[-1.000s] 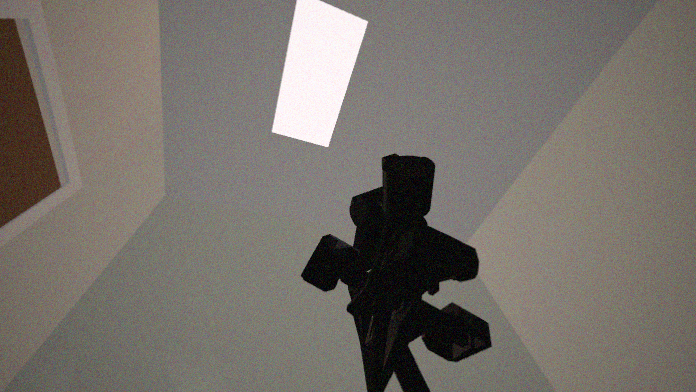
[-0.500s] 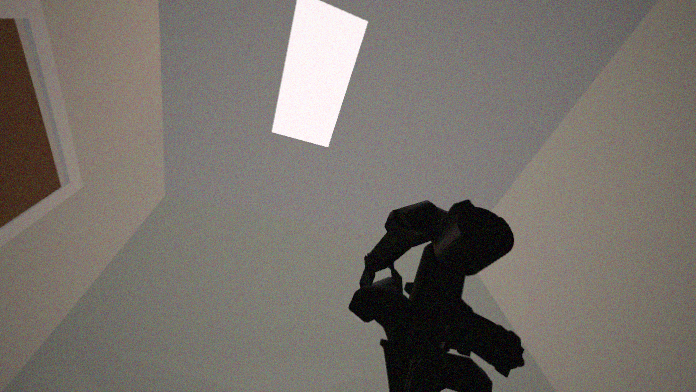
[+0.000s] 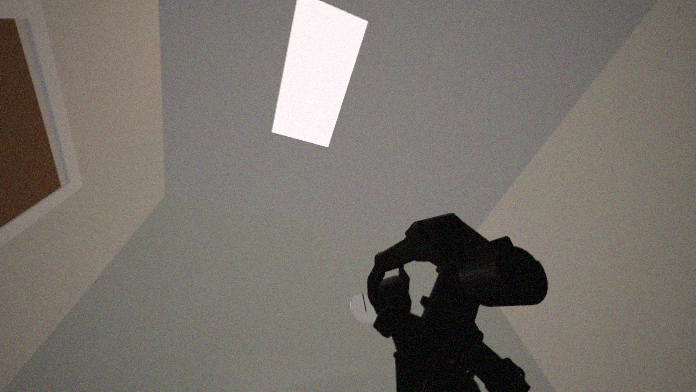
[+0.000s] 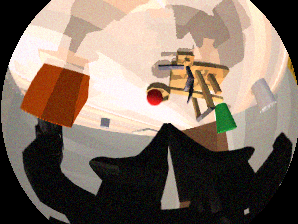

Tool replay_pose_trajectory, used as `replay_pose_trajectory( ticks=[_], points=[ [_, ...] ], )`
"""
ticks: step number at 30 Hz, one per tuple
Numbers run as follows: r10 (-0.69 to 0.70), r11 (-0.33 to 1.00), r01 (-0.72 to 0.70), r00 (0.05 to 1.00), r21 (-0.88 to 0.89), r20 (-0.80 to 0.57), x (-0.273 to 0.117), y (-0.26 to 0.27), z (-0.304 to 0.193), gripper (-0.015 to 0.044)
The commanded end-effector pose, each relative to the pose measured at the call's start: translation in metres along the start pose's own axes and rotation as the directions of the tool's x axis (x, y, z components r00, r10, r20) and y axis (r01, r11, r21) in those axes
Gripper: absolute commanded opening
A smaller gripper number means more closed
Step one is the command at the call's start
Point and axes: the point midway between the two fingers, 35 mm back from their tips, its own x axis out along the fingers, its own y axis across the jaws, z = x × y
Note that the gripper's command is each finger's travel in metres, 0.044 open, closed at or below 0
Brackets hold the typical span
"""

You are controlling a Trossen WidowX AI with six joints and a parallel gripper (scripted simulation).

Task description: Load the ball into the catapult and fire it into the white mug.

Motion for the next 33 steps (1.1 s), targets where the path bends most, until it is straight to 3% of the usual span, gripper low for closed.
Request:
replay_pose_trajectory(
  ticks=[1,33],
  points=[
    [0.001,1.0,-0.001,1.0,-0.018,-0.011,0.003,0.002,0.001,0.0],
    [0.005,1.0,-0.005,1.0,-0.029,-0.02,0.041,0.0,0.037,0.0]
  ],
)
